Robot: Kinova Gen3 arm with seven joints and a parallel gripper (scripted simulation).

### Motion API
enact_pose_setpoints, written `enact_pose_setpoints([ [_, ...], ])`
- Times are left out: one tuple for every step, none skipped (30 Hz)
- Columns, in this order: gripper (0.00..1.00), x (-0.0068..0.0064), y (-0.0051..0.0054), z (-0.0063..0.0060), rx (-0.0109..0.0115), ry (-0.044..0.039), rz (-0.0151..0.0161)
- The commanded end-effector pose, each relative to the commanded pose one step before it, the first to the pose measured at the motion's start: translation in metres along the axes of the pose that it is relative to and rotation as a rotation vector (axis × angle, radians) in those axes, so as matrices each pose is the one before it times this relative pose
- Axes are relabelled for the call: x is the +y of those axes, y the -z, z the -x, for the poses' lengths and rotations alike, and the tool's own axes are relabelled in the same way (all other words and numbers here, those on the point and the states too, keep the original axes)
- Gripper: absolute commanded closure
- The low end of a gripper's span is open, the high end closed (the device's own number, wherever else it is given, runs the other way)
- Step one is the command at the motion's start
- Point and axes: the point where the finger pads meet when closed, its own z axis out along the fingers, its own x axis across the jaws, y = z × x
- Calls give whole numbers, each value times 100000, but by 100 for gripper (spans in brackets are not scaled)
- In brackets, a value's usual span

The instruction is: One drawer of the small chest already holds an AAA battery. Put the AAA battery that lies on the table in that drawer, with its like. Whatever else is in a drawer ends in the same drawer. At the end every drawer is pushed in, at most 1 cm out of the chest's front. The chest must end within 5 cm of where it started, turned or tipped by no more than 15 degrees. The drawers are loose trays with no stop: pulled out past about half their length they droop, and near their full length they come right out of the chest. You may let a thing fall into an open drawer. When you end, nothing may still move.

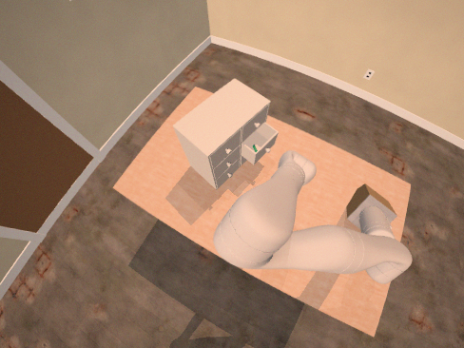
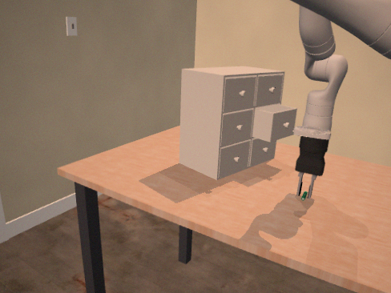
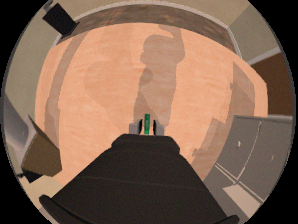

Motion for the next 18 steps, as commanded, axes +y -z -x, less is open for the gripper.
enact_pose_setpoints([
  [46, 18, -228, 100, -249, -128, -75],
  [46, 0, -50, 0, 0, 0, 0],
  [46, 0, -39, 0, 0, 0, 0],
  [46, 0, -28, 0, 0, 0, 0],
  [46, 0, -18, 0, 0, 0, 0],
  [46, 0, -10, 0, 0, 0, 0],
  [46, 0, -4, 0, 0, 0, 0],
  [46, 0, -1, 0, 0, 0, 0],
  [46, 0, 0, 0, 0, 0, 0],
  [46, 0, 0, 0, 0, 0, 0],
  [46, 0, 0, 0, 0, 0, 0],
  [46, 0, 0, 0, 0, 0, 0],
  [46, 0, 0, 0, 0, 0, 0],
  [46, 0, 0, 0, 0, 0, 0],
  [46, 0, 0, 0, 0, 0, 0],
  [46, 0, 0, 0, 0, 0, 0],
  [46, 0, 0, 0, 0, 0, 0],
  [46, 0, 0, 0, 0, 0, 0],
])
